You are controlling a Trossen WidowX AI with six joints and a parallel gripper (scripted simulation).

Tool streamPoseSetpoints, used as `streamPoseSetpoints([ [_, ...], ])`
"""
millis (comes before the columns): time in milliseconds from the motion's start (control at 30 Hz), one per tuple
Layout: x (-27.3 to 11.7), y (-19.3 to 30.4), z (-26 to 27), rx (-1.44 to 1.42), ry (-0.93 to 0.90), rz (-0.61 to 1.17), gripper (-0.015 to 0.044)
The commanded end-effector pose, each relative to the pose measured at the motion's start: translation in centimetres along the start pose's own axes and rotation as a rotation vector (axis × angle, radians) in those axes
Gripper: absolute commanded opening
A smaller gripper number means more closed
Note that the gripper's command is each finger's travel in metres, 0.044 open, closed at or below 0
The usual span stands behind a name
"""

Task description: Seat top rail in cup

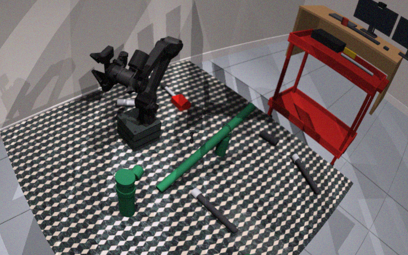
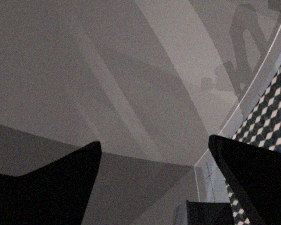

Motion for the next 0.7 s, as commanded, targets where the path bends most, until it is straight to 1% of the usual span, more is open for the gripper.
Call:
streamPoseSetpoints([
  [0, -0.1, 0.2, 0.1, -0.011, -0.006, 0.009, 0.0426],
  [33, -0.3, 0.7, 0.4, -0.043, -0.025, 0.037, 0.0440],
  [167, -2.6, 4.6, 2.3, -0.286, -0.182, 0.258, 0.0440],
  [400, -9.5, 10.6, 3.6, -0.691, -0.515, 0.685, 0.0440],
  [500, -13.0, 12.0, 3.3, -0.837, -0.661, 0.858, 0.0440],
  [667, -18.0, 12.8, 2.1, -1.026, -0.876, 1.102, 0.0440],
])
Point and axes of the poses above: the point midway between the two fingers, 35 mm back from their tips, its own x axis out along the fingers, its own z axis across the jaws, y = z × x, the point moved 4 cm from there along -x, back along the fingers
